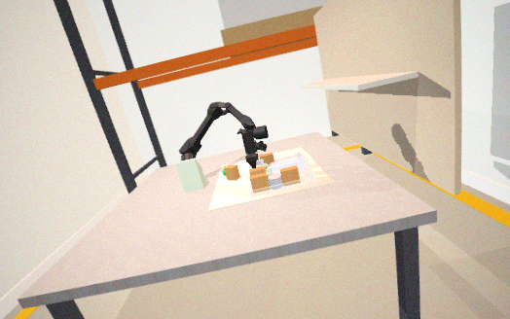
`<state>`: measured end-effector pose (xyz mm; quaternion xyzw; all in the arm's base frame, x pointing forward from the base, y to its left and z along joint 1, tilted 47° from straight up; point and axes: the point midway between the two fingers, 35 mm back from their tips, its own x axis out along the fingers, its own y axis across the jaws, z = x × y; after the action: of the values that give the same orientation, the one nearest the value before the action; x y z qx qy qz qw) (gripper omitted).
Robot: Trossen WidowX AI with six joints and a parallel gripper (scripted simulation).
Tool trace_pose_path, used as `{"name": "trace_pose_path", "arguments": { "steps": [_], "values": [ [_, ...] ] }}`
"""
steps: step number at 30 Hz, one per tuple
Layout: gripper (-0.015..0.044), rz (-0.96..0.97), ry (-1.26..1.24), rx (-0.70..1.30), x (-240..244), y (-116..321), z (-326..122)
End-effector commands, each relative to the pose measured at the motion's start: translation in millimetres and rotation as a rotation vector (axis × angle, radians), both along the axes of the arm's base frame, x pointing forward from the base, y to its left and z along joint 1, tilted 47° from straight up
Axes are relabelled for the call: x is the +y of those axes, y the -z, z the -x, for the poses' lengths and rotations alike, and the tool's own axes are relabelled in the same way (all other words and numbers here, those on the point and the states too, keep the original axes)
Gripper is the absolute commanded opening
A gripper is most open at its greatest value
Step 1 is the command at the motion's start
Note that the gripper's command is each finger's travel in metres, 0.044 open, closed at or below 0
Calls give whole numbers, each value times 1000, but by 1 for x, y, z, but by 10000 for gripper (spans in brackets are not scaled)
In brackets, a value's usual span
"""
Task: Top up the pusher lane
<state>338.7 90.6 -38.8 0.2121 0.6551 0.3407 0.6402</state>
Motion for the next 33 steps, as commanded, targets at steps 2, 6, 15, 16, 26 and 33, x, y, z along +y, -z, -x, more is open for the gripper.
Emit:
{"name": "trace_pose_path", "arguments": {
  "steps": [2,6,15,16,26,33],
  "values": [
    [0,-10,1,-14,2,-1,-2],
    [0,-10,1,-14,1,-1,-1],
    [0,-10,1,-14,1,-1,0],
    [0,-10,1,-14,1,-1,1],
    [0,-10,1,-14,1,-1,2],
    [0,-10,1,-14,1,-1,3]
  ]
}}
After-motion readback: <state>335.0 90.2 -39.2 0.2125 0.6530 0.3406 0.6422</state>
